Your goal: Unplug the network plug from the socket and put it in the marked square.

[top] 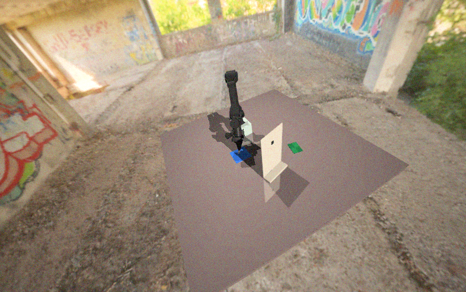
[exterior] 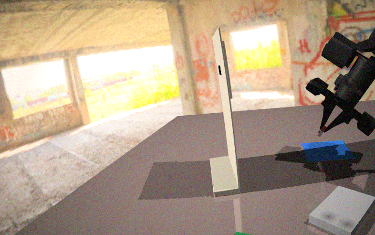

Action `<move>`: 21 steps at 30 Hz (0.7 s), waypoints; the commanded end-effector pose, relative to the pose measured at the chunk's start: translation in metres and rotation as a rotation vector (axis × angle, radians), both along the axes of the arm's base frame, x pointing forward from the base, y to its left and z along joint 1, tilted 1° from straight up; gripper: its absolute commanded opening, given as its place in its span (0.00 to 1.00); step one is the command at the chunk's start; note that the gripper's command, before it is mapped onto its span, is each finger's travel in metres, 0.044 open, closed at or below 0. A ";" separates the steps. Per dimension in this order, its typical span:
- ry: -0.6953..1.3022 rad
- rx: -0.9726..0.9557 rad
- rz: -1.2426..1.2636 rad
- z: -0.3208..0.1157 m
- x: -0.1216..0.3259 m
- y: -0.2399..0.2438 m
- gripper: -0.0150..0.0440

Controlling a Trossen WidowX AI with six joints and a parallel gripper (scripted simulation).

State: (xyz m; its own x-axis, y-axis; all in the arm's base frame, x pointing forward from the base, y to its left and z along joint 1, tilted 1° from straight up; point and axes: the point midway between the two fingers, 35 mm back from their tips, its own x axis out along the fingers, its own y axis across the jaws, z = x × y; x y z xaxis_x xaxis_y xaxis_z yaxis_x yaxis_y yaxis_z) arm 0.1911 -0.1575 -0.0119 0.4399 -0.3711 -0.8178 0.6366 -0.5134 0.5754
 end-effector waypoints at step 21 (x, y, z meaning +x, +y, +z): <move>0.007 0.004 -0.006 -0.020 -0.004 0.002 0.25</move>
State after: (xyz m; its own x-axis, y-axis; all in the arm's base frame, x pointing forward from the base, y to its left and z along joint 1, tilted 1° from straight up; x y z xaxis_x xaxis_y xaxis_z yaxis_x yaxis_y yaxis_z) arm 0.1900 -0.1569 -0.0275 0.4393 -0.3715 -0.8180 0.6362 -0.5142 0.5752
